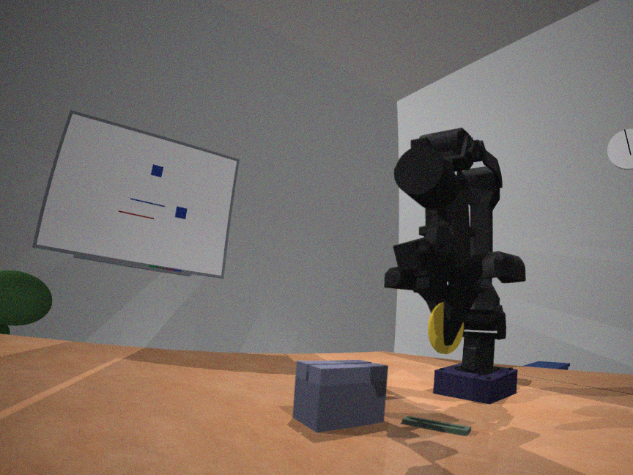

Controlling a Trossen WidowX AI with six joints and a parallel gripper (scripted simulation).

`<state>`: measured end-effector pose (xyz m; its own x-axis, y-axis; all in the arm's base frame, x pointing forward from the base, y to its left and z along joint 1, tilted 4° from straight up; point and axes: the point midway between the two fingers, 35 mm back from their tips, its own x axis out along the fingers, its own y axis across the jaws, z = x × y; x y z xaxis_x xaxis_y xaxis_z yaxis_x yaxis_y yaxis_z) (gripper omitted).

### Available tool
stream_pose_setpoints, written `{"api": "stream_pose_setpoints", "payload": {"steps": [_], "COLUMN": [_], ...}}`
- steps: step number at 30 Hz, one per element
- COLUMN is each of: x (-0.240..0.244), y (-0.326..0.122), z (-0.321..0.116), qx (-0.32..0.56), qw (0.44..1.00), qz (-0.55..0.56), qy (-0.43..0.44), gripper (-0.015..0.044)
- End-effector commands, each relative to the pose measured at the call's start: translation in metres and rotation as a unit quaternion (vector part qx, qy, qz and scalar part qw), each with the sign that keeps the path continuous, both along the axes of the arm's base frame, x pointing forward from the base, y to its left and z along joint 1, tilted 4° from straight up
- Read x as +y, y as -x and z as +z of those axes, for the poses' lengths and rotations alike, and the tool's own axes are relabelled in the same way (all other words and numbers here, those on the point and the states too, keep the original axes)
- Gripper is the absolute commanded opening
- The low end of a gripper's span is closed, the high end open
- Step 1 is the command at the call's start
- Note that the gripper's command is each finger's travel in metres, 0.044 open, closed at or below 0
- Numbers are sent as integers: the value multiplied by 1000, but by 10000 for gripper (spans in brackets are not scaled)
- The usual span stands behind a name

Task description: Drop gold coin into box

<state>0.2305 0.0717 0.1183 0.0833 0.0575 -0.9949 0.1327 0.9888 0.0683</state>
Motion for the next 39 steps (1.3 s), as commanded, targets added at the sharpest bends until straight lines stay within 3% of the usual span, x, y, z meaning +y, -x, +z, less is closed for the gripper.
{"api": "stream_pose_setpoints", "payload": {"steps": [1,39], "x": [0,-62], "y": [-1,-56], "z": [1,4], "qx": [-1,-4], "qw": [1000,1000], "qz": [18,18], "qy": [3,8], "gripper": [0,0]}}
